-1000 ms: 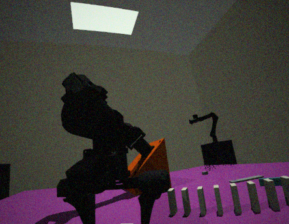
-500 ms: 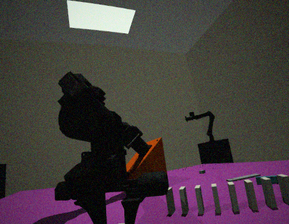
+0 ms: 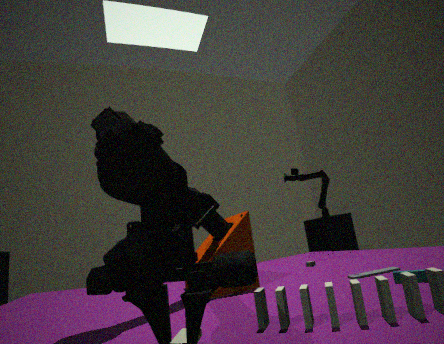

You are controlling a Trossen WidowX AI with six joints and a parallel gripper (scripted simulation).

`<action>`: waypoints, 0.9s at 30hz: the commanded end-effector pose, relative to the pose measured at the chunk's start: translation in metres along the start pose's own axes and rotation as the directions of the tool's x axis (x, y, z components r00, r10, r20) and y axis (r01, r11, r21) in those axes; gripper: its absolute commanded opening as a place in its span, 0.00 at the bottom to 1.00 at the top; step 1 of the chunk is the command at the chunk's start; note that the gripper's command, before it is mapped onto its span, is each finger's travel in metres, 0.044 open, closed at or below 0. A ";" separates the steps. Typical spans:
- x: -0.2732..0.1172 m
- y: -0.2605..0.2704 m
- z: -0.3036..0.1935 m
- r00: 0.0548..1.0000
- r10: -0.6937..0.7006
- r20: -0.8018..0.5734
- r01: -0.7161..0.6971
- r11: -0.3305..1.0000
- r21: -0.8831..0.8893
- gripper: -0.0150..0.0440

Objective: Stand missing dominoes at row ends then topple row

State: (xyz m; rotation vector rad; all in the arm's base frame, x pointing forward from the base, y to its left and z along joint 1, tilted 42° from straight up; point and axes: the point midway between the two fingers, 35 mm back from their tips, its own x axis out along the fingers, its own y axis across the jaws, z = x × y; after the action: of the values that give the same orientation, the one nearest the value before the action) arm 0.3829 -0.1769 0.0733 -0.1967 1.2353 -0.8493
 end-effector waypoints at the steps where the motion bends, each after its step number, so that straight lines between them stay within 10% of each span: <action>1: -0.046 -0.002 0.007 1.000 0.006 0.030 -0.007 1.000 0.012 0.44; 14: -0.145 -0.009 0.006 1.000 0.010 0.028 -0.010 1.000 -0.002 0.44; 27: -0.143 -0.076 -0.052 1.000 0.007 0.026 0.014 0.675 -0.738 0.44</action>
State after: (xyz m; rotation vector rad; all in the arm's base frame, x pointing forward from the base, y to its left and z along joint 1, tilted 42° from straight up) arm 0.3119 -0.1139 0.2040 -0.7112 1.4452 -0.4380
